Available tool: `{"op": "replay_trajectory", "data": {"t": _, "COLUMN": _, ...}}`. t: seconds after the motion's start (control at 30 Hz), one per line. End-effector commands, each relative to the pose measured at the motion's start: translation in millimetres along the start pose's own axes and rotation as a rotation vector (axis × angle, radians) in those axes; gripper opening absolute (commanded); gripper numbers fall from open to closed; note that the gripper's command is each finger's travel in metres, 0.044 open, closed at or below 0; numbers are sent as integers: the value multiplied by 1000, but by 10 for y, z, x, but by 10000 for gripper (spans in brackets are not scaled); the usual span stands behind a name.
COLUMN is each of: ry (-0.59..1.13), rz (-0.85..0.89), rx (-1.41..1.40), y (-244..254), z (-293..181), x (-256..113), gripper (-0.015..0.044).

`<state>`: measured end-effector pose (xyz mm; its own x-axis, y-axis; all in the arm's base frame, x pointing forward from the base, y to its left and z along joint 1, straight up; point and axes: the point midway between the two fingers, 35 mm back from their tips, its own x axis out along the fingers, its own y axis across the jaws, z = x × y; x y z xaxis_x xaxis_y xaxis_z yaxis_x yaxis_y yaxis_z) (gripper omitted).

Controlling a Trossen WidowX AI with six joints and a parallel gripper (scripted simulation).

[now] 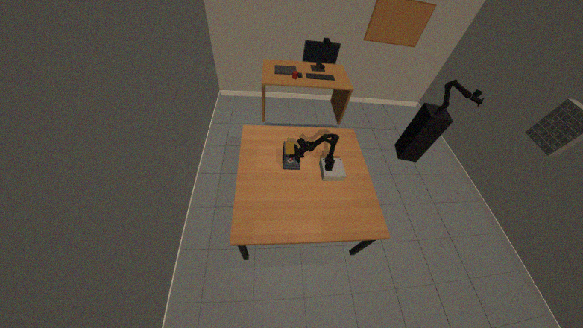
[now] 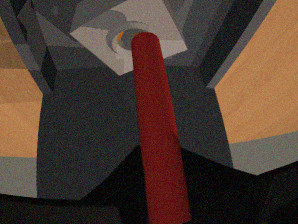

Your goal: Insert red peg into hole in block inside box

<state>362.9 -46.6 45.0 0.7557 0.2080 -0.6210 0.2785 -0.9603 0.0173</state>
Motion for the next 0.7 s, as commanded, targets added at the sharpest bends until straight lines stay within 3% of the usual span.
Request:
{"op": "replay_trajectory", "data": {"t": 0.0, "ry": 1, "rz": 5, "rx": 4, "y": 18, "z": -18, "x": 24, "gripper": 0}}
{"op": "replay_trajectory", "data": {"t": 0.67, "ry": 1, "rz": 5, "rx": 4, "y": 54, "z": -67, "x": 80, "gripper": 0}}
